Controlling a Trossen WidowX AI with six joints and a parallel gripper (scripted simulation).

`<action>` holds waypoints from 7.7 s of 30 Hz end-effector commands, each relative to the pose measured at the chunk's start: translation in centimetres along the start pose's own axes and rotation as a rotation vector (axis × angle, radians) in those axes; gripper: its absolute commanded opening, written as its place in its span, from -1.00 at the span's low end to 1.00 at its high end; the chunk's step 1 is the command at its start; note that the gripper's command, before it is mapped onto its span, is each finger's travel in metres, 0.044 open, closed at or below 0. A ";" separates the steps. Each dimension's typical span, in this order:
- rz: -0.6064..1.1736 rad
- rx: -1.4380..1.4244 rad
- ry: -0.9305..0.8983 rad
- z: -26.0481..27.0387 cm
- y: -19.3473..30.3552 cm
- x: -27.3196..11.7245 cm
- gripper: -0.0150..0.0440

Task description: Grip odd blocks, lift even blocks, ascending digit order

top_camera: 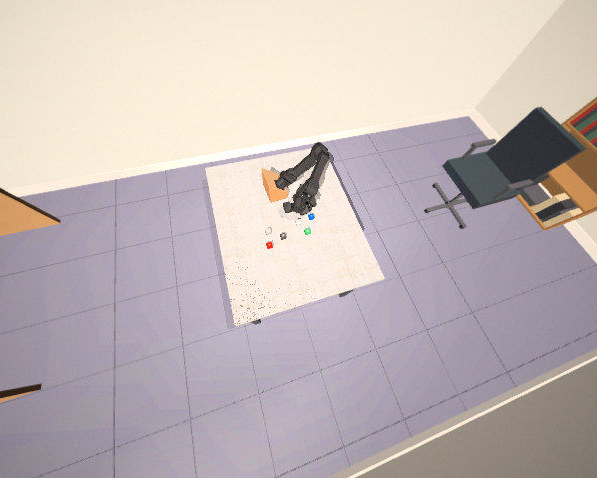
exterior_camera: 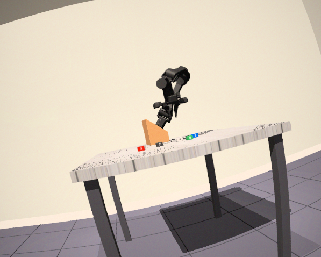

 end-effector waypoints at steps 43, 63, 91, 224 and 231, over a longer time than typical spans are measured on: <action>-0.006 0.001 -0.010 0.8 0.4 12.0 0.69; -0.006 0.001 -0.010 0.8 0.4 12.0 -0.08; -0.006 0.001 -0.009 0.7 0.4 10.5 -0.08; -0.011 -0.004 -0.001 -13.7 -5.5 11.8 0.86; -0.011 -0.004 -0.001 -13.7 -5.5 11.8 0.42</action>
Point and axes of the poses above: the point midway between the two fingers, 35 mm back from their tips, its own x axis out along the fingers, its own z axis across the jaws, y = z × x, the point moved 2 cm from there along -x, back along the fingers, and after that the axes turned 13 degrees about -x, right-handed, at the moved point
